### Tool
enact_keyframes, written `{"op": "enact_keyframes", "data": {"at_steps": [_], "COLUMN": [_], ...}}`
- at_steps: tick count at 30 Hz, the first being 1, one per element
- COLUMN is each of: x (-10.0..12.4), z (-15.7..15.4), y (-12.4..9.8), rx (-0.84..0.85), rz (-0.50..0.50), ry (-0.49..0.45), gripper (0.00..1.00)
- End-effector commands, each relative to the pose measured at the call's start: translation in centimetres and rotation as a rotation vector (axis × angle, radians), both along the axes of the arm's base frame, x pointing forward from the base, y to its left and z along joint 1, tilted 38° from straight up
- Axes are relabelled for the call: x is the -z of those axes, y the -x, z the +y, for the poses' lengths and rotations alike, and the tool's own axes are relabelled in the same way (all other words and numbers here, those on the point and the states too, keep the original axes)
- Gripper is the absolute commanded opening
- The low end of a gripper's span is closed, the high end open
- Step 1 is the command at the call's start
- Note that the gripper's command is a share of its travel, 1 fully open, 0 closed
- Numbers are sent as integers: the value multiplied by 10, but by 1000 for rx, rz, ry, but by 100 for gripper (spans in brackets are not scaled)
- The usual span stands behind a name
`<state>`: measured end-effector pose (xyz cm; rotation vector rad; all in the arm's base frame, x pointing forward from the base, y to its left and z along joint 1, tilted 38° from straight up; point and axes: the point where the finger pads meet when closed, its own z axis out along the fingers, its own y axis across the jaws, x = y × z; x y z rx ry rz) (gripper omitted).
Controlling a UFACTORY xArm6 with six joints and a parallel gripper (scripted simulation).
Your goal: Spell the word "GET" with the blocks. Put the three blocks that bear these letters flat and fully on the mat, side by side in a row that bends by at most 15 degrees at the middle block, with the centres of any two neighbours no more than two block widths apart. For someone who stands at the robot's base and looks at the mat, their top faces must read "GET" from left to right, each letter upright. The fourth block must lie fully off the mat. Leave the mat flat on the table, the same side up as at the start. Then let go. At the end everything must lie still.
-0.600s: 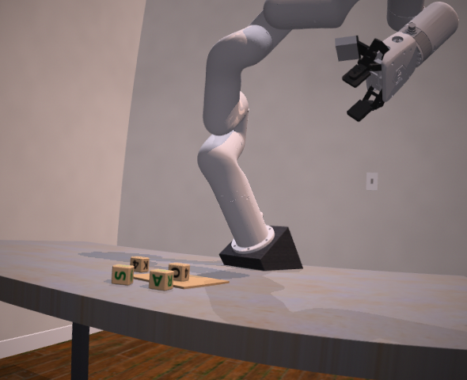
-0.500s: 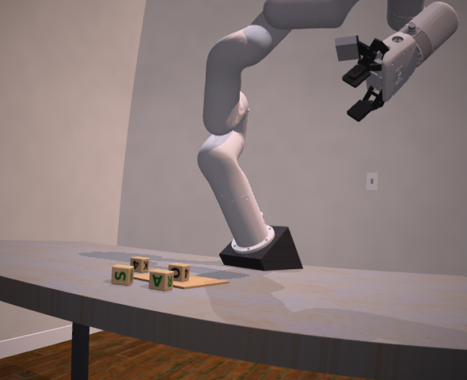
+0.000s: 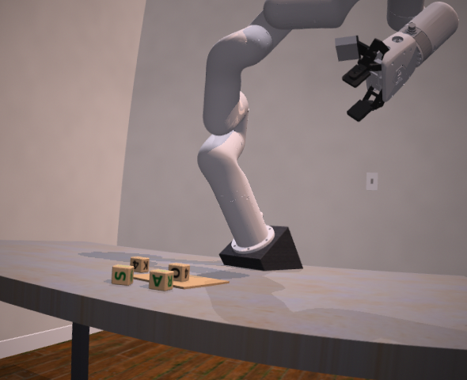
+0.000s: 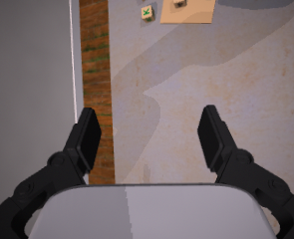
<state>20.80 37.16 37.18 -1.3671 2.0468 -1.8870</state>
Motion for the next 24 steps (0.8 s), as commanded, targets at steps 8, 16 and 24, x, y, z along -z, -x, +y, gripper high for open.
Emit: {"op": "enact_keyframes", "data": {"at_steps": [8,16,24], "x": [-4,-1,14], "z": [-70,-145,-270], "y": [-88,-142,-183], "rx": [56,98,153], "rz": [97,180,310], "ry": [19,34,47], "gripper": [100,100,100]}}
